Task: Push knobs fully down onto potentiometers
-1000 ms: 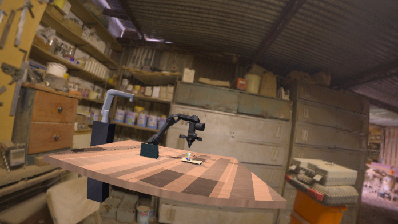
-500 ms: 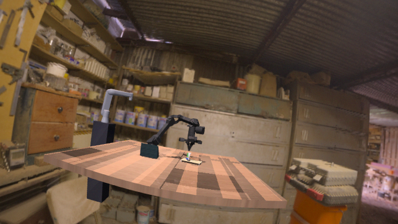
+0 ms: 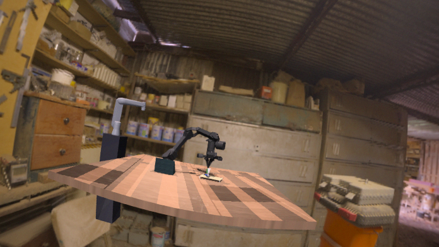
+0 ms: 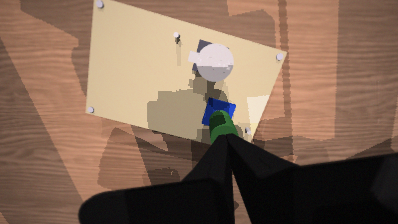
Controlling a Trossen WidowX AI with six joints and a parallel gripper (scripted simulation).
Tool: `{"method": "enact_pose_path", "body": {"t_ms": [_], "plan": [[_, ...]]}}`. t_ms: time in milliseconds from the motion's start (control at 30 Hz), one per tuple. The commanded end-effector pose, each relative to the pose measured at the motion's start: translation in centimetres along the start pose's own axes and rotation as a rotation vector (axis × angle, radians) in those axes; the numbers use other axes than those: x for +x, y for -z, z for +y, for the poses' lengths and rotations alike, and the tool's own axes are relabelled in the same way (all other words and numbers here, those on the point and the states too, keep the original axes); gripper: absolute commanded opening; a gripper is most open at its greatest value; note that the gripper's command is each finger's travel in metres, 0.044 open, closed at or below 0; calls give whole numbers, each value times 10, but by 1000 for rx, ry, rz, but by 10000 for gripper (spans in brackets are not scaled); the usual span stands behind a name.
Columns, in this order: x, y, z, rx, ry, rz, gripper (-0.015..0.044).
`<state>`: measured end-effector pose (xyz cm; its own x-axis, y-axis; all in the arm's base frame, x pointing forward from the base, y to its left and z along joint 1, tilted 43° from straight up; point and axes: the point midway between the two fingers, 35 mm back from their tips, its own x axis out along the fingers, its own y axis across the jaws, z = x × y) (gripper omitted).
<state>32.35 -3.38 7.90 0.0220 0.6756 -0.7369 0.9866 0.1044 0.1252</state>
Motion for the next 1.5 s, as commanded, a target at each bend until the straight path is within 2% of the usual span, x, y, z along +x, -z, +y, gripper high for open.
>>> {"method": "enact_pose_path", "body": {"t_ms": [0, 1467], "plan": [[1, 1, 0, 3, -4, 4, 0], [8, 1, 0, 2, -4, 5, 0]]}}
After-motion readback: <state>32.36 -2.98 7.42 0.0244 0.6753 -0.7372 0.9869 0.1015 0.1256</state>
